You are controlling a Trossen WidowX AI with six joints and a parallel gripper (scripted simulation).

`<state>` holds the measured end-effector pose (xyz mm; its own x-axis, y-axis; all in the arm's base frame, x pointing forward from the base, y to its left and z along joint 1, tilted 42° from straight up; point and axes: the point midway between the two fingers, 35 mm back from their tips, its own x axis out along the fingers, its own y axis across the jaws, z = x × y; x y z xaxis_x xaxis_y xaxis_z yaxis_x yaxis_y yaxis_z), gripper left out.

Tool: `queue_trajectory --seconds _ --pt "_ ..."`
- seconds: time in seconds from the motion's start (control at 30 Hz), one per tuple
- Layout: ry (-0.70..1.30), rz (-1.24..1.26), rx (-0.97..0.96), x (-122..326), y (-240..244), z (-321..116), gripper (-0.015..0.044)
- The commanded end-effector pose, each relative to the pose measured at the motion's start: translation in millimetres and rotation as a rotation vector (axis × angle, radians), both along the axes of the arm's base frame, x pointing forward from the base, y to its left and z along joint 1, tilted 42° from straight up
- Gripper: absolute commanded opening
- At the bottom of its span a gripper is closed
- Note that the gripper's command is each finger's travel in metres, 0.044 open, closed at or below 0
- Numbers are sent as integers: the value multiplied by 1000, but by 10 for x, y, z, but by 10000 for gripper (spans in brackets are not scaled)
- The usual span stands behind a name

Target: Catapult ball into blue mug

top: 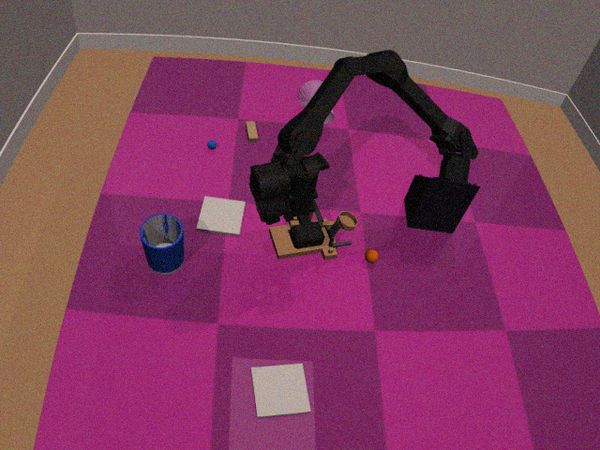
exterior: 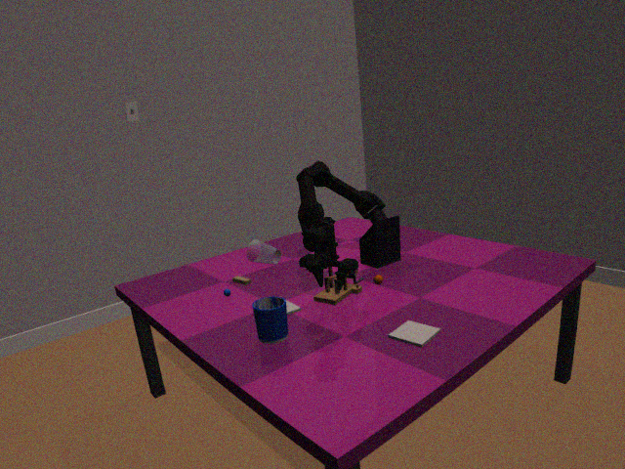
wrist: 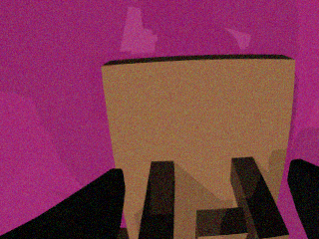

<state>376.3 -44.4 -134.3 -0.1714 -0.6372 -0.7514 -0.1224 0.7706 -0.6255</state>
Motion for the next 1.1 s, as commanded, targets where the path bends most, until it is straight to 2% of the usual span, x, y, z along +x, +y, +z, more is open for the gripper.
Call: queue_trajectory --seconds 0.0,0.13,0.2,0.27,0.3,0.67,0.83,1.07 --pt "-4 0 4 62 150 157 440" --pt "-3 0 5 152 575 654 440" --pt "-2 0 5 155 643 739 440" --pt "-2 0 5 155 643 739 440" --pt "-3 10 3 152 535 581 440" --pt "-11 13 2 131 623 707 440" --pt "-11 13 0 66 336 372 440" --pt "-11 13 0 59 306 337 440"
